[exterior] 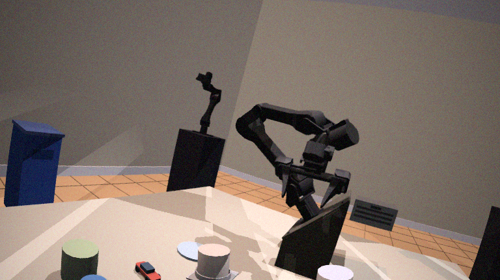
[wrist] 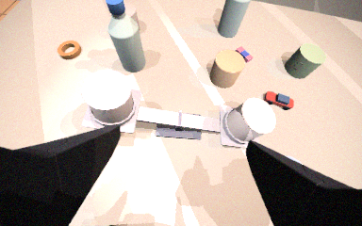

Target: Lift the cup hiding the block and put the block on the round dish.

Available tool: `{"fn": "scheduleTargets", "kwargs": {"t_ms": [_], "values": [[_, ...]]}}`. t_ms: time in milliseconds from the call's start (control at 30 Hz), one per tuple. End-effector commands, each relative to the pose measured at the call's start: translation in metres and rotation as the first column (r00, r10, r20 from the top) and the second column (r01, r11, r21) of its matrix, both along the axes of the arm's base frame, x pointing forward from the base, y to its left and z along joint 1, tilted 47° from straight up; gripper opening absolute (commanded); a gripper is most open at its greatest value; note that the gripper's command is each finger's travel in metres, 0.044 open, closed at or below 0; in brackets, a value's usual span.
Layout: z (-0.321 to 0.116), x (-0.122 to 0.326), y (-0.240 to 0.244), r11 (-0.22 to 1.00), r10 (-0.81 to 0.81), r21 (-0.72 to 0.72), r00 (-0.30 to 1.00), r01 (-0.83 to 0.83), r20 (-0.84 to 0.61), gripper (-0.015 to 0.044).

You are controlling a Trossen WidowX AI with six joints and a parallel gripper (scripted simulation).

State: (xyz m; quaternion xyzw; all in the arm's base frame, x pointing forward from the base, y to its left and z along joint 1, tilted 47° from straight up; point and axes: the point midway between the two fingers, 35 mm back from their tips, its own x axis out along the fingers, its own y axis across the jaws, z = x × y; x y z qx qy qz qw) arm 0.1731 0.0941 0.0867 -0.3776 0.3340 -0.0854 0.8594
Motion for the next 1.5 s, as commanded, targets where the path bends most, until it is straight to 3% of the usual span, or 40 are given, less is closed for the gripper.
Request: {"fn": "scheduleTargets", "kwargs": {"t_ms": [0, 333, 700, 1100, 1467], "values": [[0.002, 0.008, -0.001, 0.995, -0.087, 0.048, 0.996, 0.087, 0.005, 0.0440], [0.008, 0.038, -0.013, 0.914, -0.362, 0.204, 0.932, 0.351, 0.021, 0.0440], [0.015, 0.073, -0.035, 0.726, -0.633, 0.366, 0.774, 0.582, 0.026, 0.0440], [0.022, 0.109, -0.074, 0.432, -0.863, 0.528, 0.505, 0.731, 0.006, 0.0440], [0.026, 0.136, -0.123, 0.128, -0.979, 0.654, 0.199, 0.745, -0.035, 0.0440]]}}
